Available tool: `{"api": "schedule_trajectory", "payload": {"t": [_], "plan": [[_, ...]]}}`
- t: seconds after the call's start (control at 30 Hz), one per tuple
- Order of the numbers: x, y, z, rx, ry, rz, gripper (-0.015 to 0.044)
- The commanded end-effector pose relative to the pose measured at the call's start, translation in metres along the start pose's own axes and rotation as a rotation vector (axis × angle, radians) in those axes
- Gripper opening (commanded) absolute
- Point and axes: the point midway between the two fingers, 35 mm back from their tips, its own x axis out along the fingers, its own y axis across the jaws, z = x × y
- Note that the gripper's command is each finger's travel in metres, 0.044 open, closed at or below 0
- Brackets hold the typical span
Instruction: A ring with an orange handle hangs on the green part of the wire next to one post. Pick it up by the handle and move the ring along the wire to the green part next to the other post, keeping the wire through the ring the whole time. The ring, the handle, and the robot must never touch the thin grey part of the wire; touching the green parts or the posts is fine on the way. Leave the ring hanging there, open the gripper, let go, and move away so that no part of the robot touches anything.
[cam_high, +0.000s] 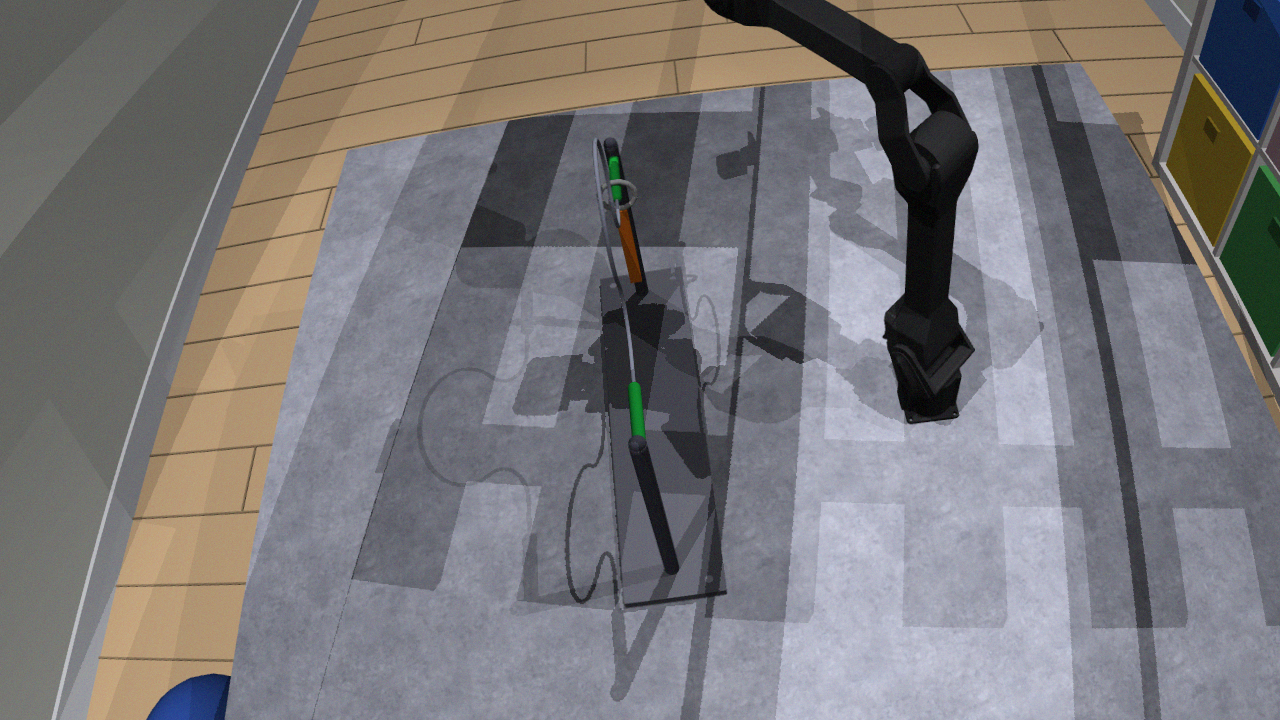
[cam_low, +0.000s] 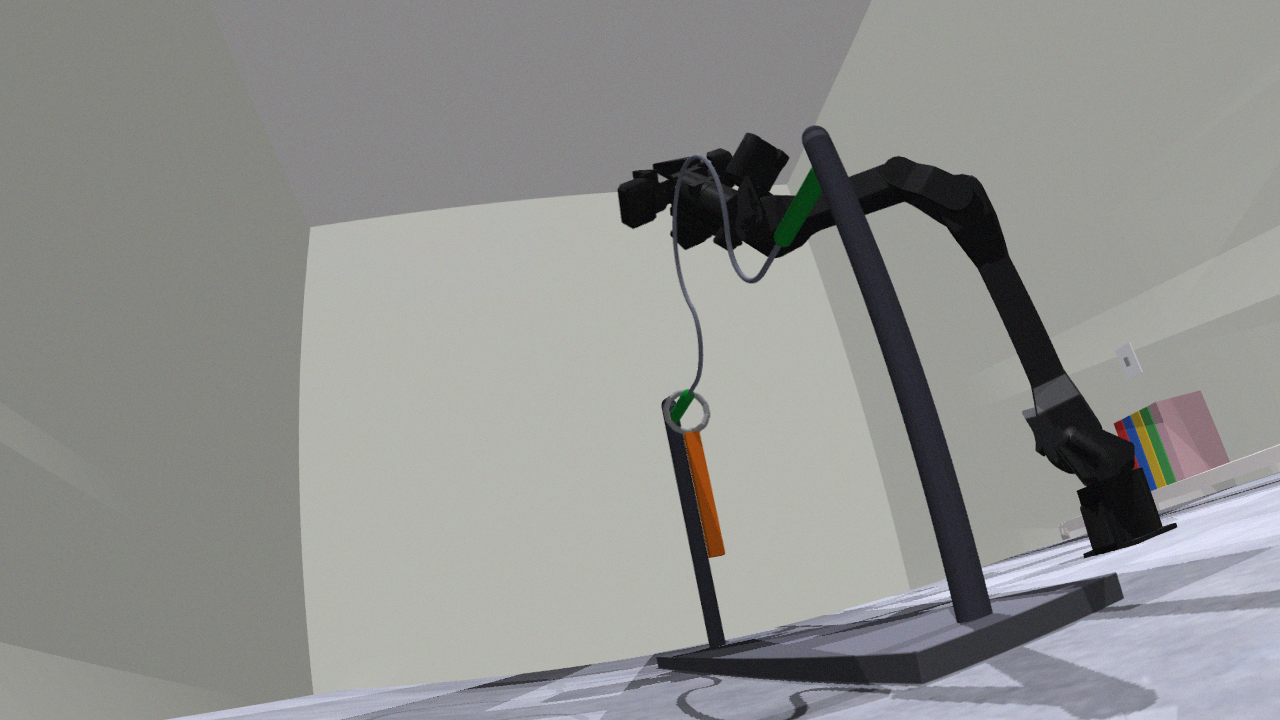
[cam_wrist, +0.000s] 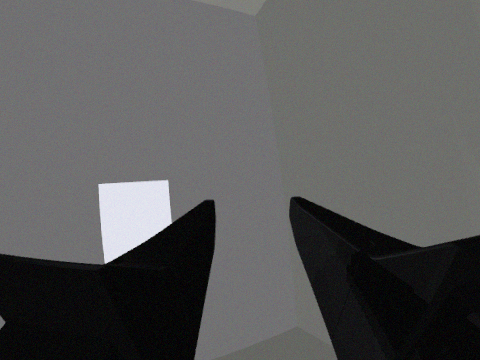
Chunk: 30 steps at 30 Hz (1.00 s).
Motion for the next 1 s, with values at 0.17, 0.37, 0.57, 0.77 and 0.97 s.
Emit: {"api": "schedule_trajectory", "payload": {"t": [0.17,0.37,0.57,0.77,0.97], "plan": [[-0.042,-0.069,0.073,-0.431,0.018,-0.239,0.016],[-0.088,-0.112,0.118,-0.703,0.086,-0.403,0.016],[-0.144,-0.149,0.156,-0.941,0.197,-0.552,0.016],[-0.209,-0.178,0.185,-1.146,0.349,-0.677,0.016],[-0.279,-0.199,0.201,-1.316,0.535,-0.768,0.016]]}}
